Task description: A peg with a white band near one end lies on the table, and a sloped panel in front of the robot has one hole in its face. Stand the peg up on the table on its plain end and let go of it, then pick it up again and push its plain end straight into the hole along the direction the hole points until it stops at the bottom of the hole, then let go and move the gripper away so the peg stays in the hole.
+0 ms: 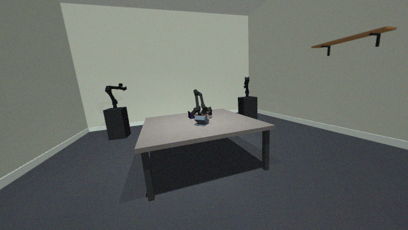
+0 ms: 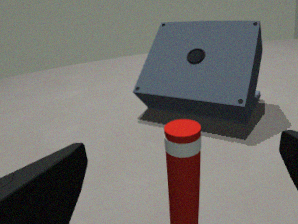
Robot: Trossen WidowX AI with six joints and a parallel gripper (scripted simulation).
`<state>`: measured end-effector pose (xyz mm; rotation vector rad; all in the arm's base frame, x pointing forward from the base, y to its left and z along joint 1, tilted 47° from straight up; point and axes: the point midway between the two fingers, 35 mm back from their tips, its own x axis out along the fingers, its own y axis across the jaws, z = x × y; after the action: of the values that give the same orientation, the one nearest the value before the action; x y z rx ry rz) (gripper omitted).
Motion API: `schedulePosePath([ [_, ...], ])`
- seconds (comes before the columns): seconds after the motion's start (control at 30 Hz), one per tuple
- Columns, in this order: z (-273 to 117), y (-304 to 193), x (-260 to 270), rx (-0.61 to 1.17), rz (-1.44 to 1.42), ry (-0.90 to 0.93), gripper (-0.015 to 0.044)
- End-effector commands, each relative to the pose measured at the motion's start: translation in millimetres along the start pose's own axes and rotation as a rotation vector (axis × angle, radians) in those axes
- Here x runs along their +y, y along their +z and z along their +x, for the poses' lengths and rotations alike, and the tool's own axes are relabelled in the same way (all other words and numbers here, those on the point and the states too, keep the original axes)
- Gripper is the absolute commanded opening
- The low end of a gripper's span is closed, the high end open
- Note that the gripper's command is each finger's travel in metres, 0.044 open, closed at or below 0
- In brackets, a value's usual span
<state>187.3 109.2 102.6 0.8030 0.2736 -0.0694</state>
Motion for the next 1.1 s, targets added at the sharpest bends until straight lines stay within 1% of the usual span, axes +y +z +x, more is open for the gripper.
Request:
schedulePosePath([
  [0.0,0.0,0.0,0.1,0.000,0.001,0.000,0.0440],
  [0.2,11.8,14.5,0.3,0.029,0.010,-0.046,0.0440],
  [0.4,25.0,47.1,-0.3,0.064,0.031,-0.087,0.0440],
  [0.57,26.9,79.0,-1.4,0.073,0.043,-0.087,0.0440],
  [0.73,19.6,111.9,-2.2,0.062,0.042,-0.065,0.0440],
  [0.93,-0.6,147.8,-0.7,0.022,0.013,-0.022,0.0440],
  [1.07,-11.7,160.0,1.2,-0.001,-0.009,-0.003,0.0440],
])
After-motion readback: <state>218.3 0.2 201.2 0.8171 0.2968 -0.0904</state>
